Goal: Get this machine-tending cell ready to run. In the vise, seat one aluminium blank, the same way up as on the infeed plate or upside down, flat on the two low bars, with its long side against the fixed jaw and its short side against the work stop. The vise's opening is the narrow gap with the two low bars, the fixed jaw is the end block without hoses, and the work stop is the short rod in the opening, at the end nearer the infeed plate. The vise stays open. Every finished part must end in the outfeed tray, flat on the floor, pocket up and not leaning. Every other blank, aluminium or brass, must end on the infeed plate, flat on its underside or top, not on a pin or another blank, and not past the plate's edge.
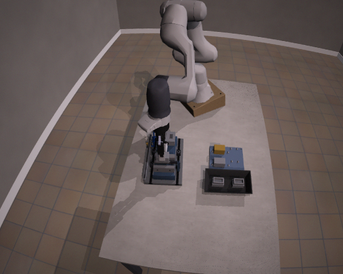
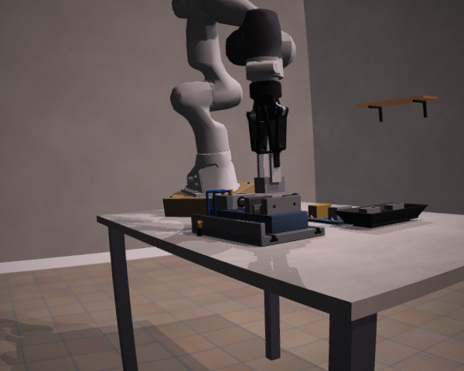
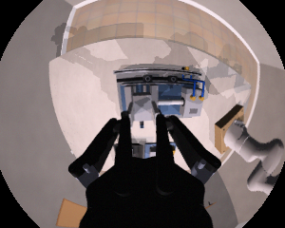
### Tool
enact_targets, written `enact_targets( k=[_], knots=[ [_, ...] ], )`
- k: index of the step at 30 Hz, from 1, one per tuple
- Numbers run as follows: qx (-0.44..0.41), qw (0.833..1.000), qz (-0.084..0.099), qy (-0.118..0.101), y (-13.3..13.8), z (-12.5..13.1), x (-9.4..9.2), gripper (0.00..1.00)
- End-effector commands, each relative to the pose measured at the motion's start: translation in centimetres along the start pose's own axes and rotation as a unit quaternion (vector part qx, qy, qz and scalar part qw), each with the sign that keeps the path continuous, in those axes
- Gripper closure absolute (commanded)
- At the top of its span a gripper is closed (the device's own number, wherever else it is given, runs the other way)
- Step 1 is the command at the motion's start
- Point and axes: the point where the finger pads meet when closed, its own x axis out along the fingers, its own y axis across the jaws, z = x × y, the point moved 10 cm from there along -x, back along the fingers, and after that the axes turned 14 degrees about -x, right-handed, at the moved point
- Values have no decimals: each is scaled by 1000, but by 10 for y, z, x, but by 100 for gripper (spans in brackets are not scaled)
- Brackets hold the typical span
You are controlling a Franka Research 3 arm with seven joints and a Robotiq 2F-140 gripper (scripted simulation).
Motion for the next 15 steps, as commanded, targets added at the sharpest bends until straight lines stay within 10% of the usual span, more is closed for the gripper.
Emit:
enact_targets(
  k=[1,15],
  knots=[
    [6,1000,-4,1,0,-3,1,100],
    [6,1000,-4,1,0,-3,4,100]
  ],
)
